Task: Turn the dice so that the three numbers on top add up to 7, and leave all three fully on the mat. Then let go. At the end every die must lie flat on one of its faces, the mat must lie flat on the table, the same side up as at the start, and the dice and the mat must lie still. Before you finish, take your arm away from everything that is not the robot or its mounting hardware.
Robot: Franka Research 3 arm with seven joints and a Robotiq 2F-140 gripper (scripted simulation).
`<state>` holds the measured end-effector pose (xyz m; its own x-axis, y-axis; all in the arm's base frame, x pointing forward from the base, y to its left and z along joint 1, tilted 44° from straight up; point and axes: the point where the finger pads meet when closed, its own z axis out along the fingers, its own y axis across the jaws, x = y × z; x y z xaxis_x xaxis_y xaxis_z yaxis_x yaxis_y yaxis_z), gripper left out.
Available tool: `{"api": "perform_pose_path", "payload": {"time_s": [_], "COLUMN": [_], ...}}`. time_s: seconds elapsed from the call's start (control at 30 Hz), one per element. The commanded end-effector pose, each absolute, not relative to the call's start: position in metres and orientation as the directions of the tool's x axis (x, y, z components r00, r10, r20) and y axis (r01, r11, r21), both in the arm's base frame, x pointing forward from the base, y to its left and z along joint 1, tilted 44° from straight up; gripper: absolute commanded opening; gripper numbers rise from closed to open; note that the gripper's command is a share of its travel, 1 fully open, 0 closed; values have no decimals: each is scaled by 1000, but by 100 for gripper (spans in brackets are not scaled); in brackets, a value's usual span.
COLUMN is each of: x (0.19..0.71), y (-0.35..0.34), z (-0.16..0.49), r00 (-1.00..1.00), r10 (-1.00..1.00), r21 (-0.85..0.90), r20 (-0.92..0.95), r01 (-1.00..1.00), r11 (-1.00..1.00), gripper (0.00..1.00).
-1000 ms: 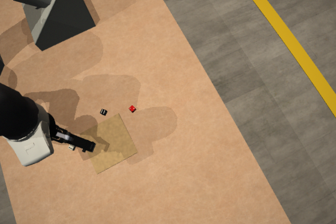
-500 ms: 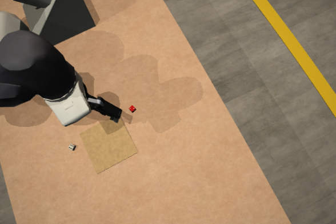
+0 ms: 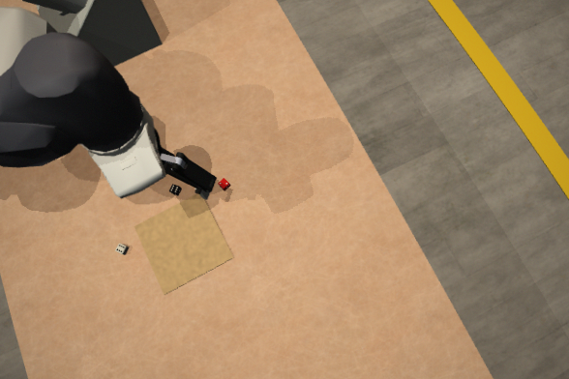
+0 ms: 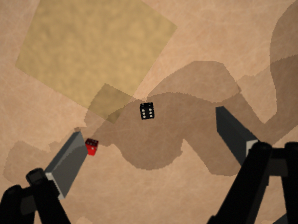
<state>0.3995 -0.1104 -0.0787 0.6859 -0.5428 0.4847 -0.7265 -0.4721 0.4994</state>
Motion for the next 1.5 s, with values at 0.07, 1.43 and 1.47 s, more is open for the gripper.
{"api": "perform_pose_path", "payload": {"time_s": [0.07, 1.43, 1.47], "x": [401, 417, 420], "y": [-109, -83, -78], "z": [-80, -106, -111], "r00": [657, 657, 657], "r10": [-559, -559, -559], "r21": [478, 478, 478], "r20": [505, 505, 505], "r01": [-753, -753, -753], "r11": [-453, -453, -453], "gripper": [100, 100, 100]}}
